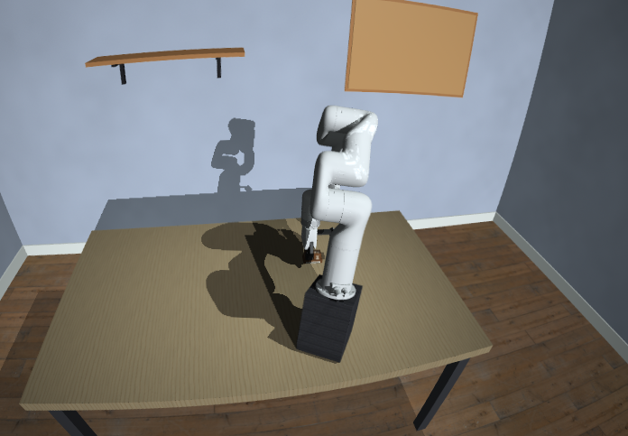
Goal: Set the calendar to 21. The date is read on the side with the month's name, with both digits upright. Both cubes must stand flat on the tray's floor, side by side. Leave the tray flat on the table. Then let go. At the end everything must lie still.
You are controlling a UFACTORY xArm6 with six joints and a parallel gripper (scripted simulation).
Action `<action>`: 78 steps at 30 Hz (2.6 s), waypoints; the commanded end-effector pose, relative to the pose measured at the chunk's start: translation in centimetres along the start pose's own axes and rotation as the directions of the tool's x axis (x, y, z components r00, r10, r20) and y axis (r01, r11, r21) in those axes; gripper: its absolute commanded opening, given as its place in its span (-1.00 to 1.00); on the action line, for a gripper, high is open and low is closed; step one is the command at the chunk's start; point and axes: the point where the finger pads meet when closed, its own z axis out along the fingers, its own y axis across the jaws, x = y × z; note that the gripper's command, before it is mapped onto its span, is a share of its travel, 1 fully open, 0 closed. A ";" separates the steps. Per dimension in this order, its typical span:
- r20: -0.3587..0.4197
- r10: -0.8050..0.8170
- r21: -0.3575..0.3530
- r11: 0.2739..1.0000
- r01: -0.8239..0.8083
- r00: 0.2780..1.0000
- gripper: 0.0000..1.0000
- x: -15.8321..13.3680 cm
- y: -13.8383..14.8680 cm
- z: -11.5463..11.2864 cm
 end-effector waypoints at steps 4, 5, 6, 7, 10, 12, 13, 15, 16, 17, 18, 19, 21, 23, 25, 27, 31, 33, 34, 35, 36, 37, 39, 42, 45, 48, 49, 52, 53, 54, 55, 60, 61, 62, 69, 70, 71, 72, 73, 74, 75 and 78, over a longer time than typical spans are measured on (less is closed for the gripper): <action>0.000 0.000 0.002 1.000 0.000 1.000 -0.43 0.0 -0.1 -0.1; 0.000 0.000 0.002 1.000 0.000 1.000 -0.43 0.0 -0.1 -0.1; 0.000 0.000 0.002 1.000 0.000 1.000 -0.43 0.0 -0.1 -0.1; 0.000 0.000 0.002 1.000 0.000 1.000 -0.43 0.0 -0.1 -0.1; 0.000 0.000 0.002 1.000 0.000 1.000 -0.43 0.0 -0.1 -0.1; 0.000 0.000 0.002 1.000 0.000 1.000 -0.43 0.0 -0.1 -0.1; 0.000 0.000 0.002 1.000 0.000 1.000 -0.34 0.0 -0.1 -0.1; 0.000 0.000 0.002 1.000 0.000 1.000 -0.34 0.0 -0.1 -0.1; 0.000 0.000 0.002 1.000 0.000 1.000 -0.26 0.0 -0.1 -0.1; 0.000 0.000 0.002 1.000 0.000 1.000 -0.26 0.0 -0.1 -0.1; 0.000 0.000 0.002 1.000 0.000 1.000 -0.26 0.0 -0.1 -0.1; 0.000 0.000 0.002 1.000 0.000 1.000 -0.18 0.0 -0.1 -0.1; 0.000 0.000 0.002 1.000 0.000 1.000 -0.18 0.0 -0.1 -0.1; 0.000 0.000 0.002 1.000 0.000 1.000 -0.10 0.0 -0.1 -0.1; 0.000 0.000 0.002 1.000 0.000 1.000 -0.10 0.0 -0.1 -0.1; 0.000 0.000 0.002 1.000 0.000 1.000 -0.01 0.0 -0.1 -0.1; 0.000 0.000 0.002 1.000 0.000 1.000 -0.01 0.0 -0.1 -0.1; 0.000 0.000 0.002 1.000 0.000 1.000 -0.01 0.0 -0.1 -0.1; 0.000 0.000 0.002 1.000 0.000 1.000 -0.01 0.0 -0.1 -0.1; 0.000 0.000 0.002 1.000 0.000 1.000 -0.01 0.0 -0.1 -0.1; 0.000 0.000 0.002 1.000 0.000 1.000 -0.01 0.0 -0.1 -0.1; 0.000 0.000 0.002 1.000 0.000 1.000 -0.01 0.0 -0.1 -0.1; 0.000 0.000 0.002 1.000 0.000 1.000 -0.01 0.0 -0.1 -0.2; 0.000 0.000 0.002 1.000 0.000 1.000 -0.01 0.0 -0.1 -0.3; 0.000 0.000 0.002 1.000 0.000 1.000 -0.01 0.0 -0.1 -0.9; 0.000 0.000 0.002 1.000 0.000 1.000 -0.01 0.0 -0.1 -1.9; 0.000 0.000 0.002 1.000 0.000 1.000 -0.01 0.0 -0.1 -2.3; 0.000 0.000 0.002 1.000 0.000 1.000 -0.01 0.0 -0.1 -3.6; 0.000 0.000 0.002 1.000 0.000 1.000 -0.01 0.0 -0.1 -4.0; 0.000 0.000 0.002 1.000 0.000 1.000 -0.01 0.0 -0.1 -4.4; 0.000 0.000 0.002 1.000 0.000 1.000 -0.01 0.0 -0.1 -4.9; 0.000 0.000 0.002 1.000 0.000 1.000 -0.01 0.0 -0.1 -6.1; 0.000 0.000 0.002 1.000 0.000 1.000 -0.01 0.0 -0.1 -6.5; 0.000 0.000 0.002 1.000 0.000 1.000 -0.01 0.0 -0.1 -6.9; 0.000 0.000 0.002 1.000 0.000 1.000 -0.01 0.0 -0.1 -8.7; 0.000 0.000 0.002 1.000 0.000 1.000 -0.01 0.0 -0.1 -8.9; 0.000 0.000 0.002 1.000 0.000 1.000 -0.01 0.0 -0.1 -9.0; 0.000 0.000 0.002 1.000 0.000 1.000 -0.01 0.0 -0.1 -9.0; 0.000 0.000 0.002 1.000 0.000 1.000 -0.01 0.0 -0.1 -9.0; 0.000 0.000 0.002 1.000 0.000 1.000 -0.01 0.0 -0.1 -9.0; 0.000 0.000 0.002 1.000 0.000 1.000 -0.01 0.0 -0.1 -9.0; 0.000 0.000 0.002 1.000 0.000 1.000 1.00 0.0 -0.1 -9.1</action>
